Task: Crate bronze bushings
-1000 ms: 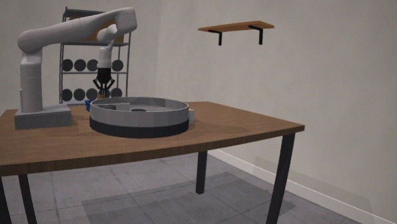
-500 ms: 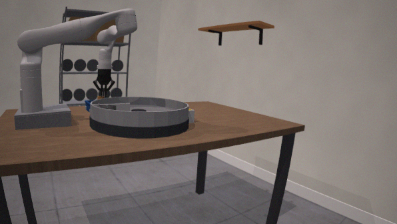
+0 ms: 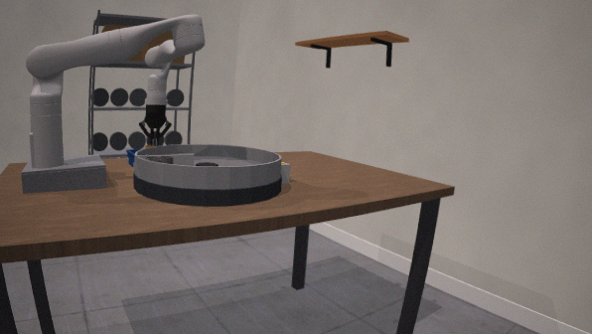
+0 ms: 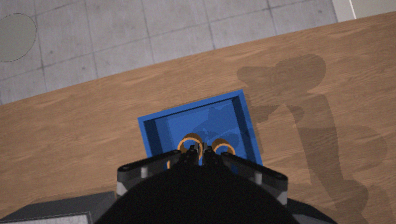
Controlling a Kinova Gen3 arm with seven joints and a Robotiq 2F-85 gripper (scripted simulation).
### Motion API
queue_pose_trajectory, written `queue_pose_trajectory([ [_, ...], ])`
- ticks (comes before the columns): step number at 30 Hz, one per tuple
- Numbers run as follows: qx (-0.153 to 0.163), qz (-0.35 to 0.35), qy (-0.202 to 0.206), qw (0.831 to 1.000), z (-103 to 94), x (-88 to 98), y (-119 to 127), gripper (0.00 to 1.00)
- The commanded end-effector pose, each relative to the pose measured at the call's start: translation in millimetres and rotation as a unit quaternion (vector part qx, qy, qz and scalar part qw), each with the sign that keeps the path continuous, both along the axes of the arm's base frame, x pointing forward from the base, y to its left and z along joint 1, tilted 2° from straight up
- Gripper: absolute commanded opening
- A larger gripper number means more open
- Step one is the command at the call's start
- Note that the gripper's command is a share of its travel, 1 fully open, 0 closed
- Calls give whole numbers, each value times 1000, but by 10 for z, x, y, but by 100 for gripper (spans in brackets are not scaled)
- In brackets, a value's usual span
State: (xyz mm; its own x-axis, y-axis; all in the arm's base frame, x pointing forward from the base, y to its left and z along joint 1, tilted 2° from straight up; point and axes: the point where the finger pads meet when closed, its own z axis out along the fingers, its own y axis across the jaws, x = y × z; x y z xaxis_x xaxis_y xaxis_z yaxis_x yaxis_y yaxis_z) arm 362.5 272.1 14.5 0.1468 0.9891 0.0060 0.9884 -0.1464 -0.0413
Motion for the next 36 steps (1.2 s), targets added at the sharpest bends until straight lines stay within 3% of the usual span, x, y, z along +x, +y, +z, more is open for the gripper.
queue_pose_trajectory([
  [1, 1, -1, -1, 1000, -15, -6, 14, 0],
  [36, 0, 0, 0, 1000, -153, 1, -1, 0],
])
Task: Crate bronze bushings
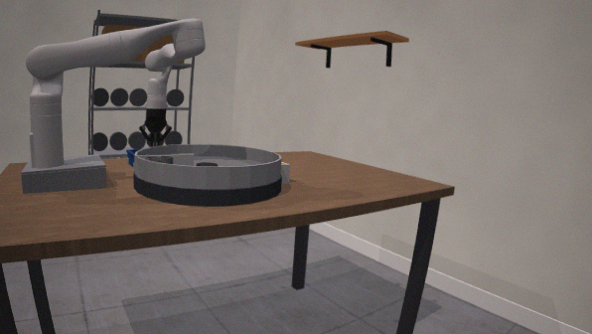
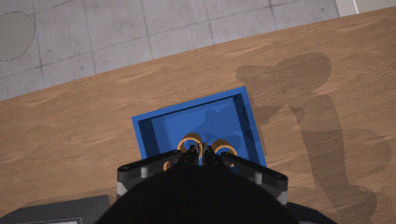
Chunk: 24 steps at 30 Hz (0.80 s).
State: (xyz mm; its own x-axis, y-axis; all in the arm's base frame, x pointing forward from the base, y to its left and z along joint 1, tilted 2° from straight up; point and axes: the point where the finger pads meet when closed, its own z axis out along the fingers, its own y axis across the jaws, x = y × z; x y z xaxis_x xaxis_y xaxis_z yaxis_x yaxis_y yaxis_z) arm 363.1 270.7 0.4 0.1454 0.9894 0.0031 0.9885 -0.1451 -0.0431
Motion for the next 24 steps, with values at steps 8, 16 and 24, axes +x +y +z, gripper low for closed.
queue_pose_trajectory([
  [8, 3, -3, -2, 1000, -50, -19, 36, 0],
  [16, 3, -3, -2, 1000, -50, -19, 36, 0],
  [24, 4, -4, -4, 1000, -89, -31, 56, 0],
])
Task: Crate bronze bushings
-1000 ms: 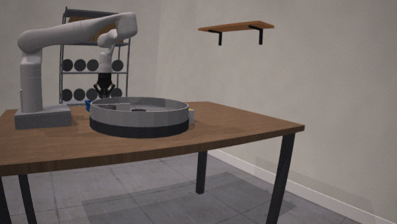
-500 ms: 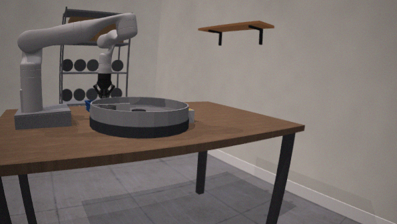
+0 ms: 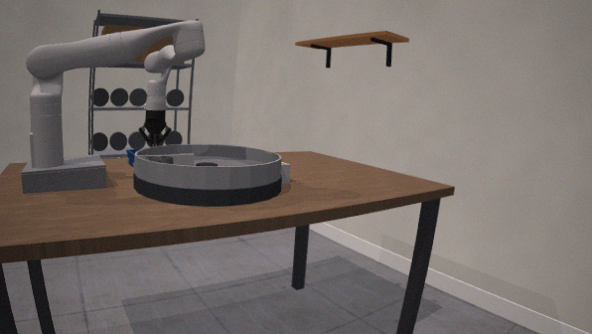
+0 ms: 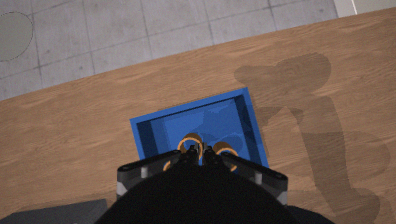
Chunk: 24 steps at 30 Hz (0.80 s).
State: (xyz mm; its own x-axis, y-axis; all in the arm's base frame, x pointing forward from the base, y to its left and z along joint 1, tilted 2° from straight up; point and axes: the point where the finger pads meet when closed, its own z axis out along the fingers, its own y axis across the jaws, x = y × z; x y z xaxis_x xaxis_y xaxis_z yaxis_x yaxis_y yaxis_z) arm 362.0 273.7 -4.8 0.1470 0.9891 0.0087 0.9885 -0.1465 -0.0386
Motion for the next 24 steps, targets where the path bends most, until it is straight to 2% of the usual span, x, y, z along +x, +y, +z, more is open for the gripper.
queue_pose_trajectory([
  [1, 2, -3, -1, 1000, -37, -20, 26, 0],
  [24, 3, -6, -2, 1000, -55, -29, 39, 0],
])
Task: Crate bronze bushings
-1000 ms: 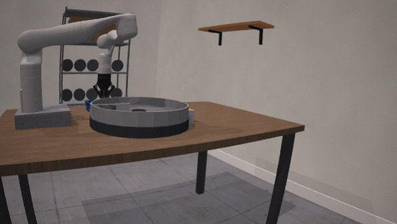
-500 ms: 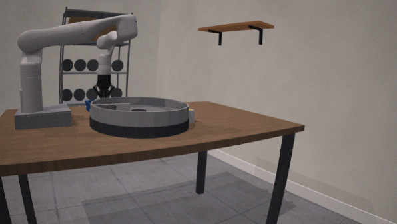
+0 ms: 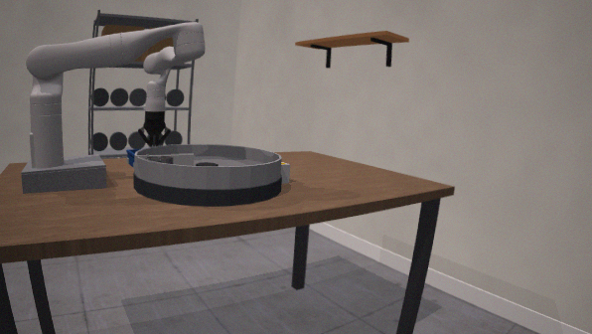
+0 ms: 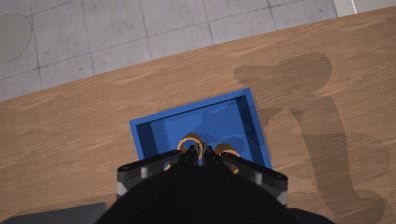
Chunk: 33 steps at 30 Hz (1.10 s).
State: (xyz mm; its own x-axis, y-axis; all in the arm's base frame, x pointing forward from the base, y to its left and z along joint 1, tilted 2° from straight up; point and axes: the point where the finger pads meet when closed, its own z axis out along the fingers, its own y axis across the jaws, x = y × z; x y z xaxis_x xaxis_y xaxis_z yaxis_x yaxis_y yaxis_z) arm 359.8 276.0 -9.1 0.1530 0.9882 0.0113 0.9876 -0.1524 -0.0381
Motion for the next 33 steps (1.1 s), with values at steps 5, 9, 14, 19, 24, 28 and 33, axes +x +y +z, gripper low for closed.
queue_pose_trajectory([
  [5, 1, -3, -1, 1000, -11, -7, 17, 0],
  [9, 1, -2, -1, 1000, -21, 2, 3, 0],
  [14, 1, -3, -1, 1000, -28, 2, 4, 0],
  [19, 1, -3, -1, 1000, -28, 2, 4, 0],
  [24, 1, -1, -1, 1000, -17, 2, 5, 0],
  [28, 1, -3, -1, 1000, -28, 1, 6, 0],
  [33, 1, -3, -1, 1000, -28, 1, 6, 0],
])
